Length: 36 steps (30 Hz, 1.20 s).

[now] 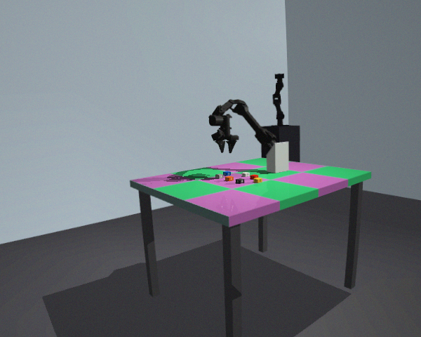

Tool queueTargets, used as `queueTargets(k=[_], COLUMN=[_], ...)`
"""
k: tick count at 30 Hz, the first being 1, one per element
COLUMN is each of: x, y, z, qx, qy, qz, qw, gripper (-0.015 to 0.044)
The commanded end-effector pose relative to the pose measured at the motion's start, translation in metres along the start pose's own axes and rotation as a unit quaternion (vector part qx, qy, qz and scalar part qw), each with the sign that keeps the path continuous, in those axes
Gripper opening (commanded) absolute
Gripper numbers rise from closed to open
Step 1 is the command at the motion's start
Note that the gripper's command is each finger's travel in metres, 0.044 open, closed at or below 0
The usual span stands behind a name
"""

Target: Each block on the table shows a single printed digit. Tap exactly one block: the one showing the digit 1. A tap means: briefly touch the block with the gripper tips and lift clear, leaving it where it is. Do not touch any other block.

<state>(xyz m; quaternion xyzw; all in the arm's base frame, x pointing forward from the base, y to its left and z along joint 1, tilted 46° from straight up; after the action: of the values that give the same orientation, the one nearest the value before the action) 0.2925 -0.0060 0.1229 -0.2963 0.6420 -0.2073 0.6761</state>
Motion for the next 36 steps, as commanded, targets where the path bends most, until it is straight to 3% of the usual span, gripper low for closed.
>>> queueTargets(k=[1, 23, 31, 36], x=[0.007, 0.007, 0.01, 0.011], y=[-0.006, -0.003, 0.102, 0.109], z=[-0.013, -0.014, -0.061, -0.068], qx=[-0.055, -0.055, -0.056, -0.056], qy=[0.025, 0.025, 0.025, 0.026], qz=[-0.031, -0.03, -0.026, -0.028], qw=[0.998, 0.998, 0.998, 0.998], gripper=[0.04, 0.04, 0.04, 0.04])
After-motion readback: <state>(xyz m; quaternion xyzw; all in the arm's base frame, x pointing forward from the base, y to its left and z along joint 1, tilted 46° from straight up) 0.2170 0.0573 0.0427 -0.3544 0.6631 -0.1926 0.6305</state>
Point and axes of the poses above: the point midway between the two fingers, 35 mm back from their tips, its own x axis out along the fingers, its own y axis across the jaws, z = x × y, the point moved 3 cm from there along -x, back along the fingers, and after that the axes turned 5 degrees about -x, right-handed, at the moved point
